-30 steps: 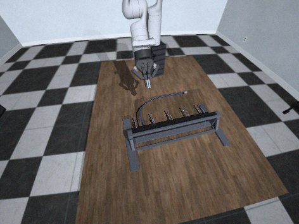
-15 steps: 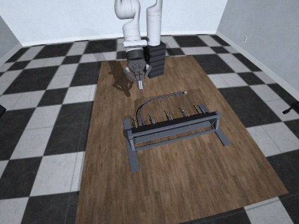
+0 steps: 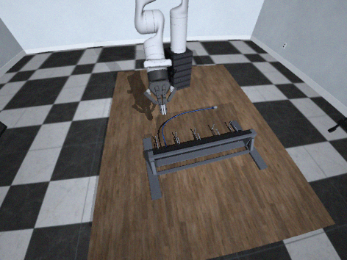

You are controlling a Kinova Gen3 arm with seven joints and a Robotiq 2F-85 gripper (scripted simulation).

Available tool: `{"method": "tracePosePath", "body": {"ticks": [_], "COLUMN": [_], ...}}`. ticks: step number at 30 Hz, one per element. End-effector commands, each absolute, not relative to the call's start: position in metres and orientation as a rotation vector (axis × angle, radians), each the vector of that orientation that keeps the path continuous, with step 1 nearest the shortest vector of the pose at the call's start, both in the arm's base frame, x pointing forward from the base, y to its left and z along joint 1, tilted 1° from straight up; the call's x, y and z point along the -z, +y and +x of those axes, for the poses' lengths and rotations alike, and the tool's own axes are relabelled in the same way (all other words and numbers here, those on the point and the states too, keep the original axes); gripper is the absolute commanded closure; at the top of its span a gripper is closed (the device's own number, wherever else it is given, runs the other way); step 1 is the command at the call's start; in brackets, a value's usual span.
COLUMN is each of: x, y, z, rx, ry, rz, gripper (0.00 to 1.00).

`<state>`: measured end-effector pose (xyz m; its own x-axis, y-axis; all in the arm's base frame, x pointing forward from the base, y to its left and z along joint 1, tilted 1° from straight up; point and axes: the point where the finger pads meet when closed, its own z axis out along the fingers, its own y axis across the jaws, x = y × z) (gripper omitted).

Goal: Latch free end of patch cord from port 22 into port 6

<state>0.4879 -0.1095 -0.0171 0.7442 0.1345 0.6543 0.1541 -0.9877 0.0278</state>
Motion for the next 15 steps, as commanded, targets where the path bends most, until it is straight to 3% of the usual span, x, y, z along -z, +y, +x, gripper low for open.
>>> {"method": "tracePosePath", "body": {"ticks": [1,15], "x": [0.041,0.094], "y": [-0.103,-0.097], "z": [0.500,0.544], "rx": [1.068,1.068], "ry": [-0.254,-0.254], "rz": [-2.904,-2.904], "gripper": [1.00,1.00]}}
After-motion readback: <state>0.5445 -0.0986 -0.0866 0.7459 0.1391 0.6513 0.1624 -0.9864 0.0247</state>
